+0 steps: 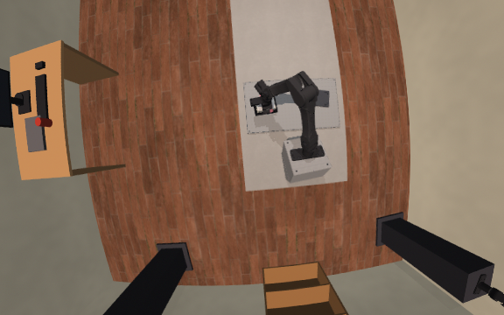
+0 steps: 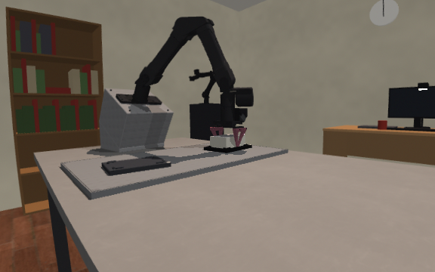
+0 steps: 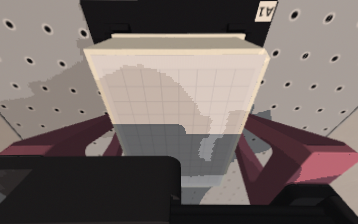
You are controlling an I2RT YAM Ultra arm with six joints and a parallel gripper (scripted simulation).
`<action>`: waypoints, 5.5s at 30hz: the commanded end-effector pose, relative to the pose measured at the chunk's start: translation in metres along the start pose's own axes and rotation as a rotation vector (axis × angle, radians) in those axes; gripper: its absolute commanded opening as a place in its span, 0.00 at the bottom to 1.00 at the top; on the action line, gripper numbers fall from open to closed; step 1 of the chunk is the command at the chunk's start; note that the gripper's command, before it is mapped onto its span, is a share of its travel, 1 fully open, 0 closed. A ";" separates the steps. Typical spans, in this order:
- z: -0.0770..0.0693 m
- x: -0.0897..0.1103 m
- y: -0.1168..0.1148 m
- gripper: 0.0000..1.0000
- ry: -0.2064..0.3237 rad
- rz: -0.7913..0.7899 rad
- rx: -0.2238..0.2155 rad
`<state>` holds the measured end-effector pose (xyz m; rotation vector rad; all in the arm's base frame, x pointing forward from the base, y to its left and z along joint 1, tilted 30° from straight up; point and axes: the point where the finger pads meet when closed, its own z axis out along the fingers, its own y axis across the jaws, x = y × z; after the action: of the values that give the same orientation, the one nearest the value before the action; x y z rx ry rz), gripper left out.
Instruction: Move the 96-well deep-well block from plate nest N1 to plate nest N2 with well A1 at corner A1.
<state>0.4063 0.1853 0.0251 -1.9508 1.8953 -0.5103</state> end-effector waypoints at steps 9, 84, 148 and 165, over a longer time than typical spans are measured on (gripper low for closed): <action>-0.003 -0.003 -0.003 0.00 -0.015 -0.002 0.007; -0.065 -0.003 -0.003 0.00 -0.016 -0.002 0.007; -0.090 0.075 -0.002 0.00 -0.014 0.224 0.006; -0.089 0.125 -0.002 0.00 -0.012 0.223 0.007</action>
<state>0.3657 0.0551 0.0870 -1.6933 2.1403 -0.4459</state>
